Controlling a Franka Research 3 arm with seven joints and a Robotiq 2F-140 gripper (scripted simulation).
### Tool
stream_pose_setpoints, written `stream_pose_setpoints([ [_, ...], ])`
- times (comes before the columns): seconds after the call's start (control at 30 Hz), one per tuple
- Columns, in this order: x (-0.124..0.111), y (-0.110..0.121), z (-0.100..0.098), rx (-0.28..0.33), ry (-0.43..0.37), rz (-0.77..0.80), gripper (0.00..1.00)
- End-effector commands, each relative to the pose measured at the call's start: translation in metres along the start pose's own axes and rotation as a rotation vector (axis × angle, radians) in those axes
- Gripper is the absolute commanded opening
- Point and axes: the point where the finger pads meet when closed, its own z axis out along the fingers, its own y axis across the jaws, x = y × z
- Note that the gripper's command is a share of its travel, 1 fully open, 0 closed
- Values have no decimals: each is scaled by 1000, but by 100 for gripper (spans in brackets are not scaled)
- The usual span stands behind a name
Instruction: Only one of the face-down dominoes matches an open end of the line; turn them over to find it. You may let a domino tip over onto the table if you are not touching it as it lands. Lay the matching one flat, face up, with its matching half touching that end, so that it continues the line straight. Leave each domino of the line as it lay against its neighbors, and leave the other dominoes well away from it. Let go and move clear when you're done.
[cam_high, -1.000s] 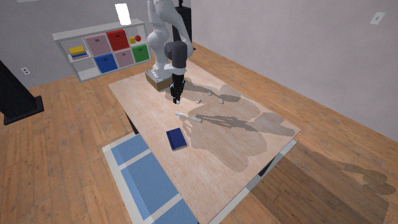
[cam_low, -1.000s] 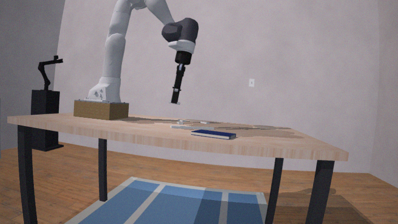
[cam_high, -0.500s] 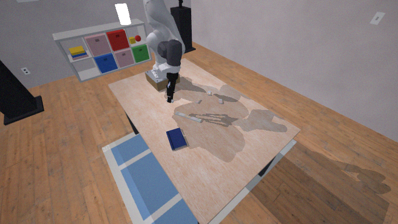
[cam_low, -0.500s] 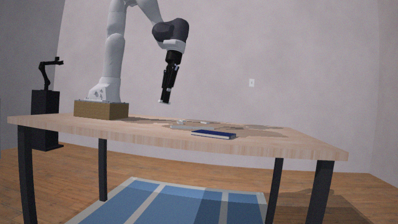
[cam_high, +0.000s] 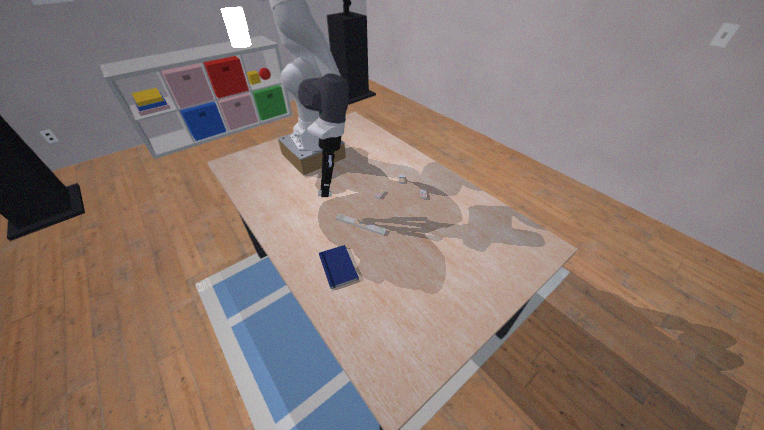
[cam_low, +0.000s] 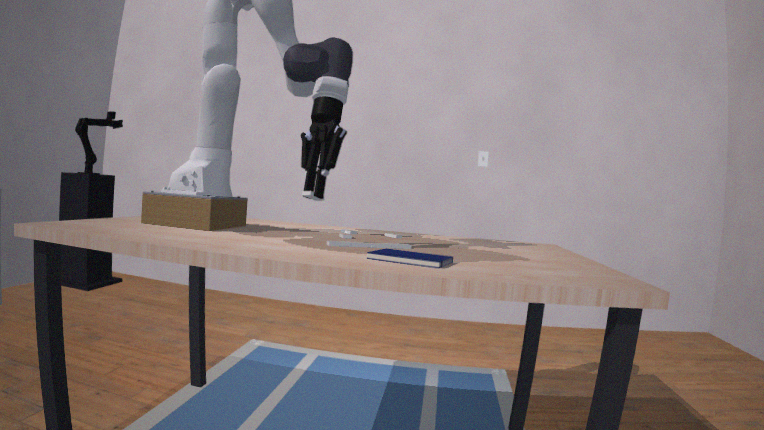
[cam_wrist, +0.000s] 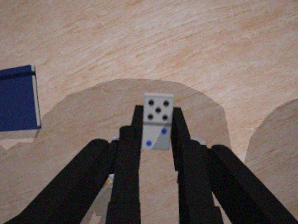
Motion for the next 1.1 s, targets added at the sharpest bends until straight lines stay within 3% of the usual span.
stream_pose_setpoints([
  [0.0, -1, -4, -1, 27, -24, -277, 22],
  [0.23, -2, -4, 3, 57, -24, -436, 22],
  [0.27, -2, -4, 6, 69, -22, -517, 22],
  [0.73, -20, 3, 85, 73, 62, -980, 22],
  [0.8, -20, 3, 85, 73, 62, -980, 22],
  [0.83, -21, 4, 90, 68, 77, -1081, 22],
  [1.07, -25, 5, 106, 76, 94, -1346, 22],
])
